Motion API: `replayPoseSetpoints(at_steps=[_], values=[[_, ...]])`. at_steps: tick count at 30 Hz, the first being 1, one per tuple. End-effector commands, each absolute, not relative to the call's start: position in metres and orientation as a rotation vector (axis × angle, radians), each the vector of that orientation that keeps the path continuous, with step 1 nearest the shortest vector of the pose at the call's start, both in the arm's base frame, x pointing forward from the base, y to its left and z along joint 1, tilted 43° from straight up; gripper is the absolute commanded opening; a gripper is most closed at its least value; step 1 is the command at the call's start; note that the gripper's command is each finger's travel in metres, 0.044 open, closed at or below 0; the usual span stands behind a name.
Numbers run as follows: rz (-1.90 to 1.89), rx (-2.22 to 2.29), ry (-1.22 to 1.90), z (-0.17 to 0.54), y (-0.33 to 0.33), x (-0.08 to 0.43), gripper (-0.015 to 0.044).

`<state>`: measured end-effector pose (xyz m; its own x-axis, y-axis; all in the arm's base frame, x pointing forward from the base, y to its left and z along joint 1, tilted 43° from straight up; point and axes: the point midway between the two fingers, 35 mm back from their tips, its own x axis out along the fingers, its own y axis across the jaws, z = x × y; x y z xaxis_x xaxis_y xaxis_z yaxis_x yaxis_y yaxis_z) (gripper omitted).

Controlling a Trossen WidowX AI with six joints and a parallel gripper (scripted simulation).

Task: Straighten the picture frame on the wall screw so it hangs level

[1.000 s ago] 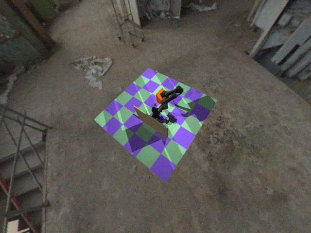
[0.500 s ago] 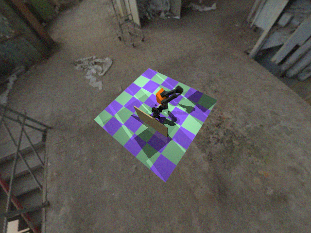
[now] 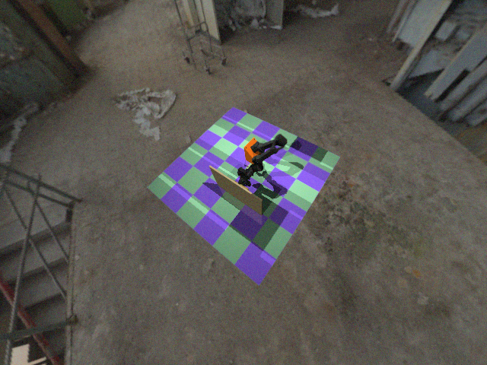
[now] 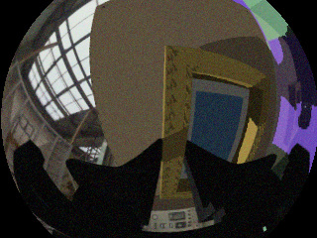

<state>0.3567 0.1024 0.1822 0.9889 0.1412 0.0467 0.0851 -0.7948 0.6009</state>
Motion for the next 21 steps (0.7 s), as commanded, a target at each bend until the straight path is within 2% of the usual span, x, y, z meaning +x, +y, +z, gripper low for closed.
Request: replayPoseSetpoints(at_steps=[1, 21], values=[[0.119, 2.494, 0.159, 0.1831, 0.1012, 0.3569, 0.0000], [0.120, 2.494, 0.159, 0.1870, 0.0959, 0.3575, 0.0000]])
